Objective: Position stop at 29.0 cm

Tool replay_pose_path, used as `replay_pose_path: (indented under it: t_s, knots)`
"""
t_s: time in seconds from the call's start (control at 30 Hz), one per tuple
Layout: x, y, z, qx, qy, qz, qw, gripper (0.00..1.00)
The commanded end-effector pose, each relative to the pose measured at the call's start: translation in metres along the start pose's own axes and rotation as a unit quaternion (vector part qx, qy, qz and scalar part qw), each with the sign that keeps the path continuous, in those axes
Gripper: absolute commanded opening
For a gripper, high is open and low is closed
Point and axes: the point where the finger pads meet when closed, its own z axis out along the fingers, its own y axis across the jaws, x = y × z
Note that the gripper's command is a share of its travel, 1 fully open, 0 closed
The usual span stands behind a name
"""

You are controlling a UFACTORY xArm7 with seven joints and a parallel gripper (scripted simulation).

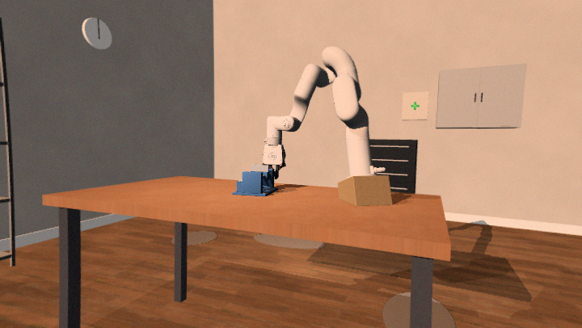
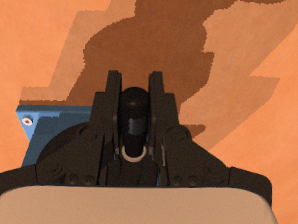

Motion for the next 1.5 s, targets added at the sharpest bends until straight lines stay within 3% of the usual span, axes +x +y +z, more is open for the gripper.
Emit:
replay_pose_path:
  t_s: [0.0, 0.43, 0.83, 1.47]
  knots:
    - [0.000, -0.005, 0.007, 0.001, 0.000, 0.000, 1.000, 0.06]
    - [0.000, -0.023, 0.015, 0.001, 0.000, 0.000, 1.000, 0.06]
    - [0.000, -0.042, 0.009, 0.001, 0.000, 0.000, 1.000, 0.06]
    - [0.000, -0.048, -0.027, 0.001, 0.000, 0.000, 1.000, 0.06]
